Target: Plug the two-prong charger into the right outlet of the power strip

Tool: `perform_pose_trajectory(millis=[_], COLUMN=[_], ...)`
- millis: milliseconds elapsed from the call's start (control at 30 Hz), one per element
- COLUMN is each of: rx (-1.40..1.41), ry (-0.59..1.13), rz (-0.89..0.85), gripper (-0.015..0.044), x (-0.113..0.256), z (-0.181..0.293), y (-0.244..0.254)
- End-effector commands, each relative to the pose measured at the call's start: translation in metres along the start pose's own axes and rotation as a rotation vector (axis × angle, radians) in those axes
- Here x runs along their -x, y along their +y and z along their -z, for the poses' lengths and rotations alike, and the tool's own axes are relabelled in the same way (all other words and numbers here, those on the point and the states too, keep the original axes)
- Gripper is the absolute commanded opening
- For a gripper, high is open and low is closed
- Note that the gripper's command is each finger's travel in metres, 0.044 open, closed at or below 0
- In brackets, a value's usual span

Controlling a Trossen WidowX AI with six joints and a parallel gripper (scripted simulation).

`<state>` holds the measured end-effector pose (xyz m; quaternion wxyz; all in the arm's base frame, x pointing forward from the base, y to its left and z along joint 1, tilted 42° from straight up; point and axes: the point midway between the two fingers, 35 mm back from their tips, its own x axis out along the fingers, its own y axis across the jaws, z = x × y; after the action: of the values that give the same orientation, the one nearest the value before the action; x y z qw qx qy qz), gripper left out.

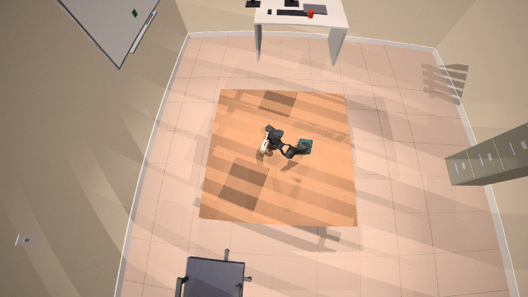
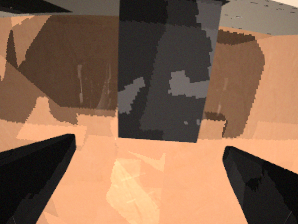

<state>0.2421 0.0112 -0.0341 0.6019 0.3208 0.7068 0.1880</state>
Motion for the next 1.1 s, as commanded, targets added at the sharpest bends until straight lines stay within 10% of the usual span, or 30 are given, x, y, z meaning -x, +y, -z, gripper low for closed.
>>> perform_pose_trajectory(millis=[0, 567, 1067], rx=[0.008, -0.001, 0.006], ry=[-0.004, -0.01, -0.609], rz=[0.003, 0.0, 0.004], gripper=[0.044, 0.044, 0.044], x=[0.0, -0.001, 0.078], z=[0.004, 0.019, 0.006], y=[0.0, 0.0, -0.002])
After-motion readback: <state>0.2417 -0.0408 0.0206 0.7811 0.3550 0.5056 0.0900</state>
